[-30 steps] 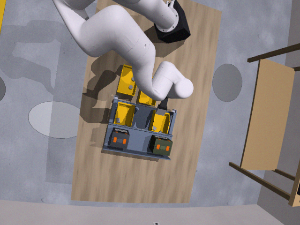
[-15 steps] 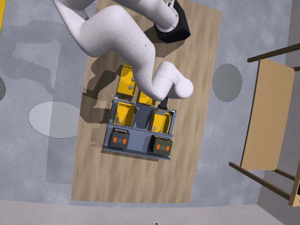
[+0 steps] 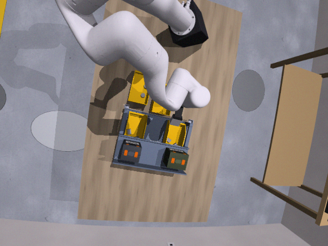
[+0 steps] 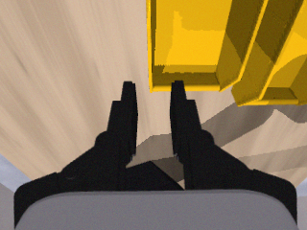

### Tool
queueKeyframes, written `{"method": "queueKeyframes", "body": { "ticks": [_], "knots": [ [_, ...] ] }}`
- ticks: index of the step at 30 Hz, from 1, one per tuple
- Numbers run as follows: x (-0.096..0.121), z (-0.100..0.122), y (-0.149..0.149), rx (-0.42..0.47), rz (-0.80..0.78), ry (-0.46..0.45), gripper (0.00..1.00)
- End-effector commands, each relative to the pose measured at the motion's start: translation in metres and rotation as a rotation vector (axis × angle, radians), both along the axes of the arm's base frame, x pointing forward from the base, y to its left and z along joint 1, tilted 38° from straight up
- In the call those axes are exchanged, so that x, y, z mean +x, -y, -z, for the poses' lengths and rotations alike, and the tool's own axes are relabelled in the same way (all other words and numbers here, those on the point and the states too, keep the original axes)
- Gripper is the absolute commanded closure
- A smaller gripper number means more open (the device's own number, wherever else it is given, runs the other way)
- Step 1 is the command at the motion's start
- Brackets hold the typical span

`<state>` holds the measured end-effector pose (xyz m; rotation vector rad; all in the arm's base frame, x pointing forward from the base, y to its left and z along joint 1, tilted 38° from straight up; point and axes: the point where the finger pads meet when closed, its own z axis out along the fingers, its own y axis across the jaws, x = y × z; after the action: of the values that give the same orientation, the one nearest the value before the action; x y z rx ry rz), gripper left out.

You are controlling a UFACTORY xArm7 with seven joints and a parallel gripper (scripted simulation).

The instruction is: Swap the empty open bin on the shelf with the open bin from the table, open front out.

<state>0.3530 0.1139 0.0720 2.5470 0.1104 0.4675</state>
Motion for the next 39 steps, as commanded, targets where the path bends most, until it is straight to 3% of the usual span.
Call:
{"method": "queueKeyframes", "body": {
  "ticks": [1,20,39],
  "knots": [
    [0.003,0.005,0.002,0.001,-0.002,0.002,0.74],
    [0.018,0.037,0.021,0.001,-0.002,0.002,0.74],
    [0.023,0.049,0.027,0.001,-0.002,0.002,0.74]
  ]
}}
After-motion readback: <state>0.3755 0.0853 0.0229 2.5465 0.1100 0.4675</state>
